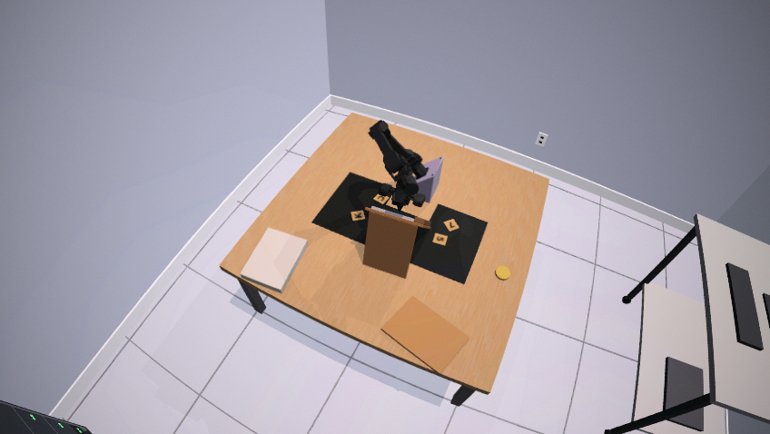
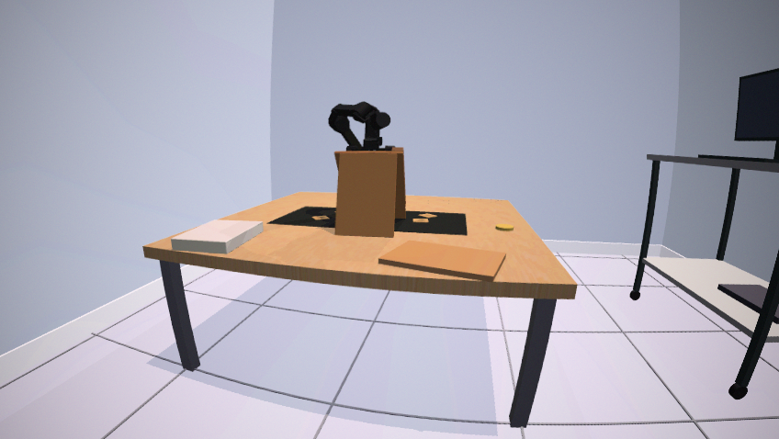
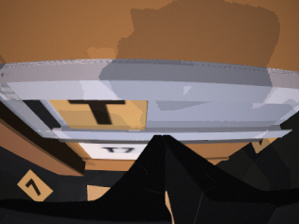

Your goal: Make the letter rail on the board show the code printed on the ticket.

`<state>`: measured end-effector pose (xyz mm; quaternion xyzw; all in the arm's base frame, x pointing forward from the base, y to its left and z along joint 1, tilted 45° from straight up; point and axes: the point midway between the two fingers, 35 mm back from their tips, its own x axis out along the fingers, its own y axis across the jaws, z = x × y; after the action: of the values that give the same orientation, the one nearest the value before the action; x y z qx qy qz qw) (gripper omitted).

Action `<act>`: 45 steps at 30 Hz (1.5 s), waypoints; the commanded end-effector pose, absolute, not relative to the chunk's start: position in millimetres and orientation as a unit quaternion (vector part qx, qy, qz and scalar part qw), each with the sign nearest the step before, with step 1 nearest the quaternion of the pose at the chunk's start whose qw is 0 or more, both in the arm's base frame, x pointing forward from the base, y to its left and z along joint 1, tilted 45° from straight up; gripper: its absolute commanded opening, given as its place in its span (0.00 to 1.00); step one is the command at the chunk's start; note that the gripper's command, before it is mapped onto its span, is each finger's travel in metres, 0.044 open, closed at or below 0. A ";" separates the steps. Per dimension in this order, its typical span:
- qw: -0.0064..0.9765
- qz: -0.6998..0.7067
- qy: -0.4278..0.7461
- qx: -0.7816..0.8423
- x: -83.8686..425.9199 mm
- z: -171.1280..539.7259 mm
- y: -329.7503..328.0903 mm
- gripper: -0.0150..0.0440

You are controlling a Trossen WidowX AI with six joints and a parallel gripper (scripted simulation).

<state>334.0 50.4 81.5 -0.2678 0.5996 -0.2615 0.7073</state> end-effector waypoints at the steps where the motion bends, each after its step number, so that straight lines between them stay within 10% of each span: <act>1: 0.708 -0.261 0.599 -0.269 336.2 80.7 49.2 0.25; 45: 0.708 -0.262 0.598 -0.269 347.2 72.4 43.1 0.25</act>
<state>347.6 41.8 73.3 -0.2688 0.5992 -0.2606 0.7077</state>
